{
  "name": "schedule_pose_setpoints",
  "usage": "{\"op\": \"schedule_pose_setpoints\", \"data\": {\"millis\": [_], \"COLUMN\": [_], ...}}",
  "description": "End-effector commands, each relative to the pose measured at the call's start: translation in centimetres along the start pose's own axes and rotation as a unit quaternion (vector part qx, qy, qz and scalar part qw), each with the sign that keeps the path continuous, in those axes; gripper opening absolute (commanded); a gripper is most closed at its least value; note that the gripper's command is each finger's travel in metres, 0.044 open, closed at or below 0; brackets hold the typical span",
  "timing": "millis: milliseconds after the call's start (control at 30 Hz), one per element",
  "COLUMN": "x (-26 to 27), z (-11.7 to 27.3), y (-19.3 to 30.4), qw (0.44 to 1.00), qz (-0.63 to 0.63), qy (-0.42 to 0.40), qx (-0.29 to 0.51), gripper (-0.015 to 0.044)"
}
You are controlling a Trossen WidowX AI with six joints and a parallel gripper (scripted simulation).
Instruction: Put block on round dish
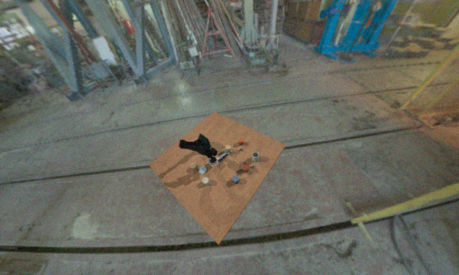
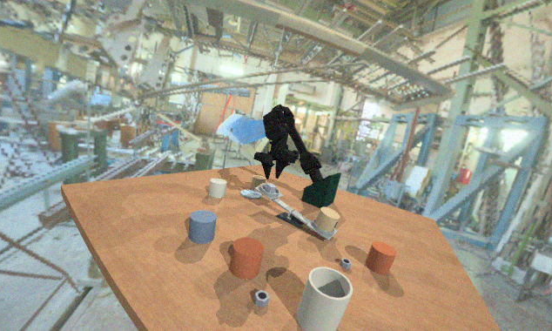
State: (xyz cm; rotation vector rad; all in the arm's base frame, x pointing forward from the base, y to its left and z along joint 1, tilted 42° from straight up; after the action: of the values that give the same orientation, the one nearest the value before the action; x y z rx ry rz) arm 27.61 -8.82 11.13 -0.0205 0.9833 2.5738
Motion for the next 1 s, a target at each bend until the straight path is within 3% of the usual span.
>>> {"op": "schedule_pose_setpoints", "data": {"millis": [0, 900, 967], "x": [0.1, 0.2, 0.2], "z": [-1.1, -4.8, -4.8], "y": [0.0, 0.1, 0.1], "qw": [1.000, 1.000, 1.000], "qz": [0.002, 0.001, 0.001], "qy": [-0.004, -0.003, -0.003], "qx": [0.006, 0.006, 0.006], "gripper": [0.0260, 0.0260, 0.0208]}}
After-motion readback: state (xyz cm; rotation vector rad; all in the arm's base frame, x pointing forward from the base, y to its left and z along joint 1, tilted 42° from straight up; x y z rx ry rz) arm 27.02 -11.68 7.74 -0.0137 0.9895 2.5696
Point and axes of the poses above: the point midway between the two fingers, 35 mm back from their tips, its own z axis back along the fingers, its own x axis across the jaws, y = z × x, the point moved 1 cm from there along z, back along the fingers, and after that the axes turned 2 degrees about -z, right-handed, at the moved point
